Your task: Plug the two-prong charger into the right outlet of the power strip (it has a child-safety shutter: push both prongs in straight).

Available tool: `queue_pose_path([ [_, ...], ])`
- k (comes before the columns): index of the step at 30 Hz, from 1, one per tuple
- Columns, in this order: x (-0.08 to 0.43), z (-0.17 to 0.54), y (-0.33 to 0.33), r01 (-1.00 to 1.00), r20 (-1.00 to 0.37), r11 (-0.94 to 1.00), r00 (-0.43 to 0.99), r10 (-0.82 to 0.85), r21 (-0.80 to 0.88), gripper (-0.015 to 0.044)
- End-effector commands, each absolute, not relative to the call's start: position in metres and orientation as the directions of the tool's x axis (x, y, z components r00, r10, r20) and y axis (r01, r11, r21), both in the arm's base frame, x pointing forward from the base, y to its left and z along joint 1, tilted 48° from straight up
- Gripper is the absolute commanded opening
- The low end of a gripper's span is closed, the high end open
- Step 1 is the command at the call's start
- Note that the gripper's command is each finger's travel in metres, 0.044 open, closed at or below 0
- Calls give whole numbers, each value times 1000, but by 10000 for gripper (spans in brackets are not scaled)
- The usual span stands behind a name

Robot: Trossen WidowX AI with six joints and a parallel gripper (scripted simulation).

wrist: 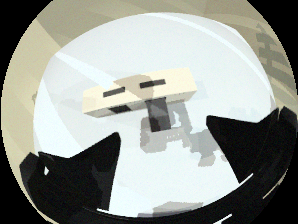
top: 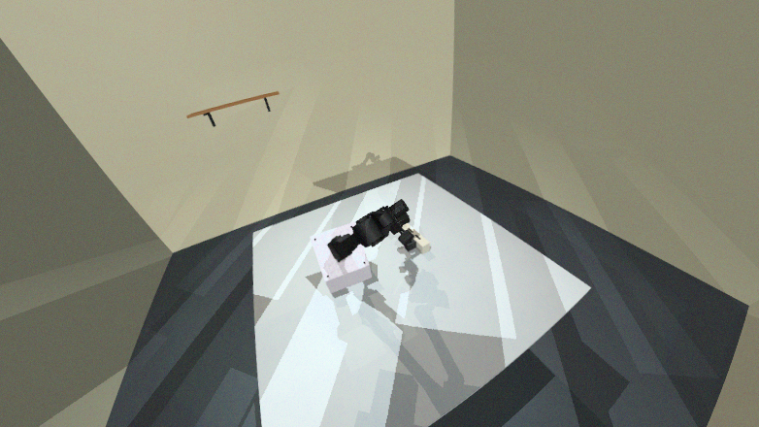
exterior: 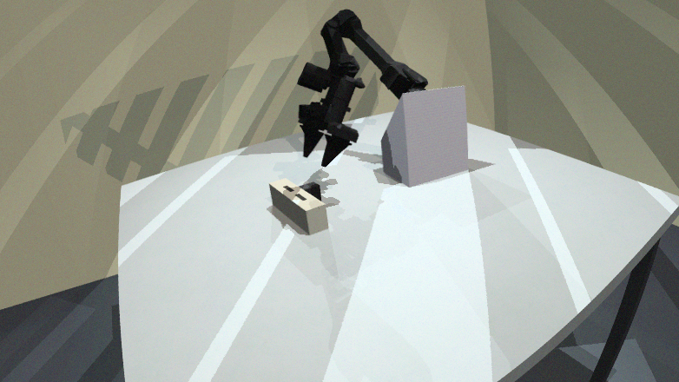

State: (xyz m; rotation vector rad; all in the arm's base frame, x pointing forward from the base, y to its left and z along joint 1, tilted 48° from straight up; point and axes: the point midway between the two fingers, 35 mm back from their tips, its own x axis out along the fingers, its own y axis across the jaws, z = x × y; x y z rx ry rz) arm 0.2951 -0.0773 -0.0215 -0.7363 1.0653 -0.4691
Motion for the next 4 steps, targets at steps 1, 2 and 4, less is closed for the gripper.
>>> queue_pose_path([
  [1,293,-23,-77,-9,-615,675,422,-666,-737,440],
  [2,293,-23,-77,-9,-615,675,422,-666,-737,440],
  [4,293,-23,-77,-9,-615,675,422,-666,-737,440],
])
